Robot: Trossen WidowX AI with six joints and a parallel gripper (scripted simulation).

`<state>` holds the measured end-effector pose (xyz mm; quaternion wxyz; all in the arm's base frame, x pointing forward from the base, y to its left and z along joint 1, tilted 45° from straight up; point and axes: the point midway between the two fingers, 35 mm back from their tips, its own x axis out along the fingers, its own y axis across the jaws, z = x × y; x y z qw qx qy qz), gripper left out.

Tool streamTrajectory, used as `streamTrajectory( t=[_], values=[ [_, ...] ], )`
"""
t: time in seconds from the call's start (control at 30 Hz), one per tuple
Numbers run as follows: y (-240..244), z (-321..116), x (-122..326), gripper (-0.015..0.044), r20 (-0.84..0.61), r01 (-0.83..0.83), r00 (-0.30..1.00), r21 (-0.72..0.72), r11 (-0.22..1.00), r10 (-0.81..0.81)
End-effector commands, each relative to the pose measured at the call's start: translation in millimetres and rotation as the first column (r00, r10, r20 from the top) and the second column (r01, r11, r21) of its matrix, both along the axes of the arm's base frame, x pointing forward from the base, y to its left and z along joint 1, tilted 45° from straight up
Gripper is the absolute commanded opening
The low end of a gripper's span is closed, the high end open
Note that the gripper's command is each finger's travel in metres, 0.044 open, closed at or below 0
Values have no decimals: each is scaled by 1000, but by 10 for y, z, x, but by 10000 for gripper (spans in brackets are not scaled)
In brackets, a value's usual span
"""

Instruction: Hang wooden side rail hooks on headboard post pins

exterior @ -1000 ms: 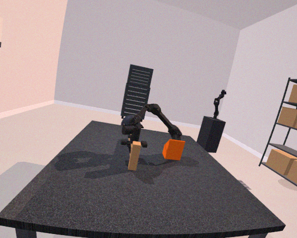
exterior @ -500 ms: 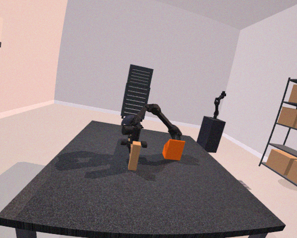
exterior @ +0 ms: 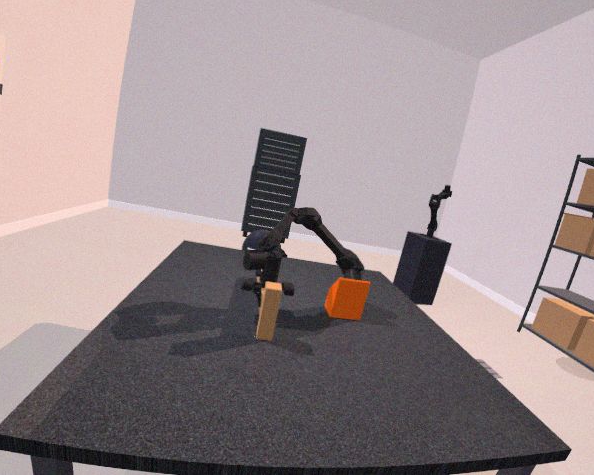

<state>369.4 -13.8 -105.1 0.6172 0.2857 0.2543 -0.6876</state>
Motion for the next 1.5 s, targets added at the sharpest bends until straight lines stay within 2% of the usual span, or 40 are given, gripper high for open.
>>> streamTrajectory(
  t=[0.0,1.4,1.47],
  values=[
    [25,-15,1,0,-2,-7,1000,9,1000,7],
    [-23,-64,-4,0,-2,-7,1000,9,1000,7],
    [-29,-43,-12,53,-2,-1,1000,1,1000,1]
  ],
)
